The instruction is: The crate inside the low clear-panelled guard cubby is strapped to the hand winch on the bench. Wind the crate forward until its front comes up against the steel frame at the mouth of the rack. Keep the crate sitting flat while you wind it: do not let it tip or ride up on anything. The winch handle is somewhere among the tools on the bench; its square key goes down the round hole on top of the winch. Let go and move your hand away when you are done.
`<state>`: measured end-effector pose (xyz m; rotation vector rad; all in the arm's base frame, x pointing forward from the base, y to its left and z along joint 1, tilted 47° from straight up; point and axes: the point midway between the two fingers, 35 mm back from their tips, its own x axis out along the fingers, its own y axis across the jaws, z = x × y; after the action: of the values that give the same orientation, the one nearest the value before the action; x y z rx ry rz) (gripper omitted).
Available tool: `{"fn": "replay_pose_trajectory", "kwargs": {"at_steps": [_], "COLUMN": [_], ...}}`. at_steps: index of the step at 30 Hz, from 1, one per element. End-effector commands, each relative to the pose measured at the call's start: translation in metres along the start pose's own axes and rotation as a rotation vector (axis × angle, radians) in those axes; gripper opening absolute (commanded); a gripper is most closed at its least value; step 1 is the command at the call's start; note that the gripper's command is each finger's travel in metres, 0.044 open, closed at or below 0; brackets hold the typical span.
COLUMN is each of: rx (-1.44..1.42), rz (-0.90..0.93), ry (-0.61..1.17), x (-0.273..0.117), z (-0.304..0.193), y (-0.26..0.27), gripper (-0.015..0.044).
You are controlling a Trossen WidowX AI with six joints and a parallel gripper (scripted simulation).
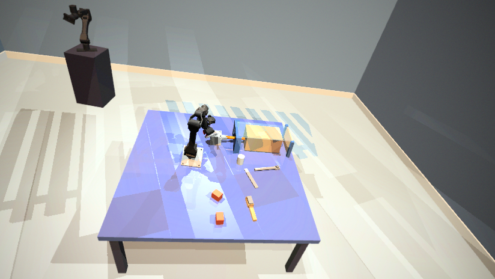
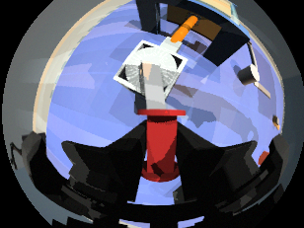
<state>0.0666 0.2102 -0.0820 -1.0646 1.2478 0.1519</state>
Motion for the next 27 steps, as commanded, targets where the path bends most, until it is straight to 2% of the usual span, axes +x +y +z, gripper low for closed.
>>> {"fn": "replay_pose_trajectory", "kwargs": {"at_steps": [1, 27], "rx": [0.001, 0.001], "rz": [-0.036, -0.039], "ry": [-0.003, -0.004], "x": [0.004, 0.009], "z": [0.002, 0.015], "y": [-0.015, -0.042], "gripper": [0.0000, 0.0000]}}
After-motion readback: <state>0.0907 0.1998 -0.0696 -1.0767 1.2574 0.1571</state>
